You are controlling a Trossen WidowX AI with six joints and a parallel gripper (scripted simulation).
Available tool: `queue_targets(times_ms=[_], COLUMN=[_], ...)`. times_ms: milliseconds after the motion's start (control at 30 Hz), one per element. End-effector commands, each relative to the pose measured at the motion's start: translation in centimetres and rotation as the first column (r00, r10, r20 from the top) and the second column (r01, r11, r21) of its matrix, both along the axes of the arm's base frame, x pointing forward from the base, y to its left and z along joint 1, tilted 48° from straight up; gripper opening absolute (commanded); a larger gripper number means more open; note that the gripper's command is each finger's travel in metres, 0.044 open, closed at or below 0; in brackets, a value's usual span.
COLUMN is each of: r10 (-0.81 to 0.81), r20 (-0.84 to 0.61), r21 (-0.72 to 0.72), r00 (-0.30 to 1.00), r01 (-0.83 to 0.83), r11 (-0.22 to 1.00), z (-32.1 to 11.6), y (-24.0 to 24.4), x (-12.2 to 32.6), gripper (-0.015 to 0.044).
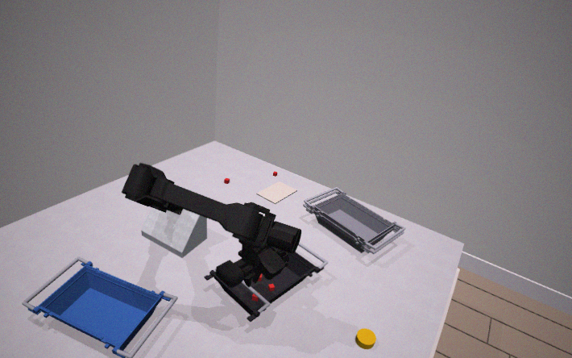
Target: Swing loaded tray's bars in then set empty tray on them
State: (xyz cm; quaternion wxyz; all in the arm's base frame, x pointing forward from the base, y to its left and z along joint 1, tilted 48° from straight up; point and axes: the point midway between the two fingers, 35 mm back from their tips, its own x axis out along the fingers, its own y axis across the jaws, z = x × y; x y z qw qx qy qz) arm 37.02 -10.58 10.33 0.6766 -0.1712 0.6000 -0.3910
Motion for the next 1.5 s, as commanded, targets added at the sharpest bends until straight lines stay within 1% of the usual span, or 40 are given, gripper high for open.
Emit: queue_targets(times_ms=[0, 800, 900, 1133, 1167, 1200, 1333, 1467], r10=[-0.002, -0.002, -0.002, -0.005, -0.005, -0.004, -0.003, -0.002], r20=[-0.009, -0.009, -0.008, -0.009, -0.017, -0.016, -0.010, -0.006], r21=[0.000, 0.001, 0.004, 0.004, 0.000, 0.002, 0.009, 0.011], r00=[1.000, 1.000, 1.000, 1.000, 1.000, 1.000, 1.000, 1.000], r01=[0.002, 0.002, 0.002, 0.005, 0.005, 0.004, 0.003, 0.002], r11=[1.000, 1.000, 1.000, 1.000, 1.000, 1.000, 1.000, 1.000], z=[-0.3, -0.1, 1.0, 5.8, 3.5, 2.8, -2.4, -7.5], y=[-0.2, 0.0, 1.3, 6.5, 4.4, 4.8, 8.3, 11.6], x=[-0.1, -0.1, 0.2, 0.2, 0.5, 0.9, 3.6, 5.0], gripper=[0.0088, 0.0088, 0.0088, 0.0088, 0.0088, 0.0088, 0.0088, 0.0088])
